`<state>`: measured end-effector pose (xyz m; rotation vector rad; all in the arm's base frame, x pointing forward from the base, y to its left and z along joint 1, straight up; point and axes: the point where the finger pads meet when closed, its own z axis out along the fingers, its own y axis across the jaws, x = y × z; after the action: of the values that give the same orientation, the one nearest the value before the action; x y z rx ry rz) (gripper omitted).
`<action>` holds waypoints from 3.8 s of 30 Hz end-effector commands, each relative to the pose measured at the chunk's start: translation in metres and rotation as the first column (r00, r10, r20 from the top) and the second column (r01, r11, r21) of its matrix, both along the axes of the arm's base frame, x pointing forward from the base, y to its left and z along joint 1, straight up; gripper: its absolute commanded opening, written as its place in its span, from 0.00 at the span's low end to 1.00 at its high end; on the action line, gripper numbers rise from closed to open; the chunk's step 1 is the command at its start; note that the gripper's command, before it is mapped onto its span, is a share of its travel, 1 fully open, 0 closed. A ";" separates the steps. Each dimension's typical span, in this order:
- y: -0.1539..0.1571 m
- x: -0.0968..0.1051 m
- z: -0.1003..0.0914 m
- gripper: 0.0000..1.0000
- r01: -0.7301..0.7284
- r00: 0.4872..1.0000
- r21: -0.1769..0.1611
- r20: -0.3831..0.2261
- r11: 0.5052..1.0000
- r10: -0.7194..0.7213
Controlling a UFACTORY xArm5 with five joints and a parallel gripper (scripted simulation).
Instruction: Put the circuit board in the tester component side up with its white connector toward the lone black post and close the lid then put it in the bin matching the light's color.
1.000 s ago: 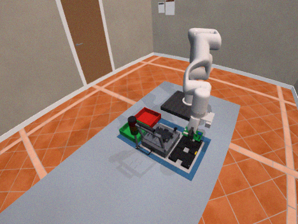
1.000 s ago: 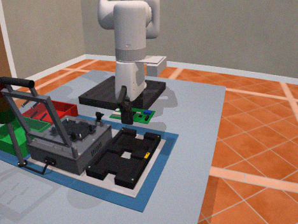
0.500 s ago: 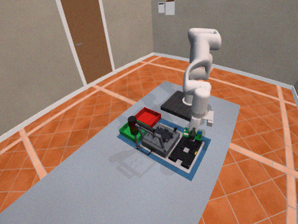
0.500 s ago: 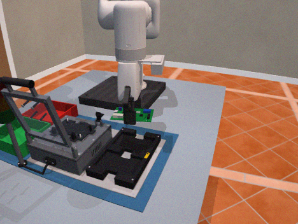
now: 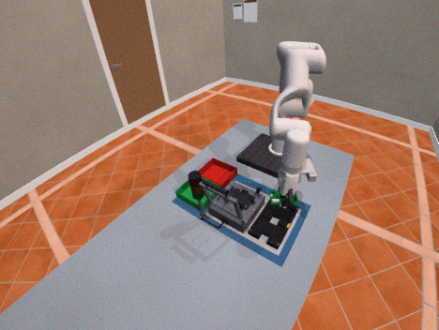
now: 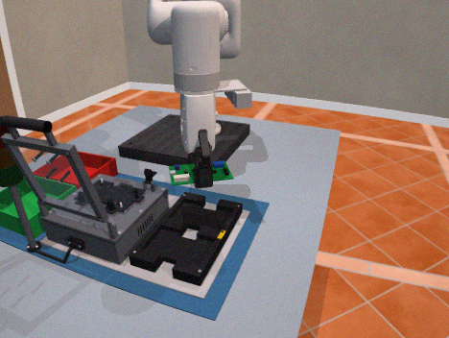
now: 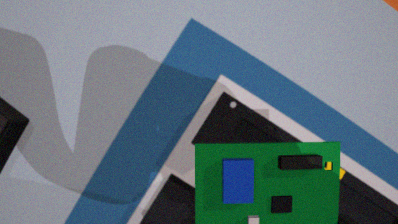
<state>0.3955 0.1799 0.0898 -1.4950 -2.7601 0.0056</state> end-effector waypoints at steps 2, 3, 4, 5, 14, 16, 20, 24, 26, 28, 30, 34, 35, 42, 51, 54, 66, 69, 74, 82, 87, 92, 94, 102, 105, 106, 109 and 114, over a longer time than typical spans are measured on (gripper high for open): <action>0.001 0.001 0.001 0.79 -0.157 0.988 0.002 0.004 0.988 0.157; 0.001 0.001 0.001 0.79 -0.193 0.981 0.002 0.004 0.981 0.193; 0.001 0.001 0.001 0.79 -0.228 0.974 0.002 0.004 0.974 0.228; 0.001 0.001 0.001 0.79 -0.250 0.968 0.002 0.004 0.968 0.250; 0.001 0.001 0.001 0.79 -0.478 0.878 0.002 0.004 0.878 0.478; 0.001 0.001 0.001 0.79 -0.502 0.865 0.002 0.004 0.865 0.502; 0.001 0.001 0.001 0.79 -0.605 0.796 0.002 0.004 0.796 0.605; 0.001 0.001 0.001 0.79 -0.682 0.732 0.002 0.004 0.732 0.682; 0.001 0.001 0.001 0.79 -0.721 0.693 0.002 0.004 0.693 0.721; 0.001 0.001 0.001 0.79 -0.758 0.652 0.002 0.004 0.652 0.758; 0.001 0.001 0.001 0.79 -0.793 0.609 0.002 0.004 0.609 0.793; 0.001 0.001 0.001 0.79 -0.825 0.565 0.002 0.004 0.565 0.825; 0.001 0.001 0.001 0.79 -0.849 0.528 0.002 0.004 0.528 0.849; 0.001 0.001 0.001 0.79 -0.940 0.340 0.002 0.004 0.340 0.940; 0.001 0.001 0.001 0.79 -0.988 0.154 0.002 0.004 0.154 0.988; 0.001 0.001 0.001 0.79 -1.000 0.031 0.002 0.004 0.031 1.000; 0.001 0.001 0.001 0.79 -0.958 -0.286 0.002 0.004 -0.286 0.958; 0.001 0.001 0.001 0.79 -0.947 -0.320 0.002 0.004 -0.320 0.947; 0.001 0.001 0.001 0.79 -0.886 -0.463 0.002 0.004 -0.463 0.886; 0.001 0.001 0.001 0.79 -0.768 -0.641 0.002 0.004 -0.641 0.768; 0.001 0.001 0.001 0.79 -0.722 -0.691 0.002 0.004 -0.691 0.722; 0.001 0.001 0.001 0.79 -0.655 -0.755 0.002 0.004 -0.755 0.655; 0.001 0.001 0.001 0.79 -0.632 -0.775 0.002 0.004 -0.775 0.632; 0.001 0.001 0.001 0.79 -0.579 -0.815 0.002 0.004 -0.815 0.579; 0.001 0.001 0.001 0.79 -0.561 -0.828 0.002 0.004 -0.828 0.561; 0.001 0.001 0.001 0.79 -0.557 -0.831 0.002 0.004 -0.831 0.557; 0.001 0.001 0.001 0.79 -0.547 -0.837 0.002 0.004 -0.837 0.547; 0.001 0.001 0.001 0.79 -0.539 -0.842 0.002 0.004 -0.842 0.539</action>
<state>0.3955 0.1799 0.0898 2.2178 -2.2192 -0.0024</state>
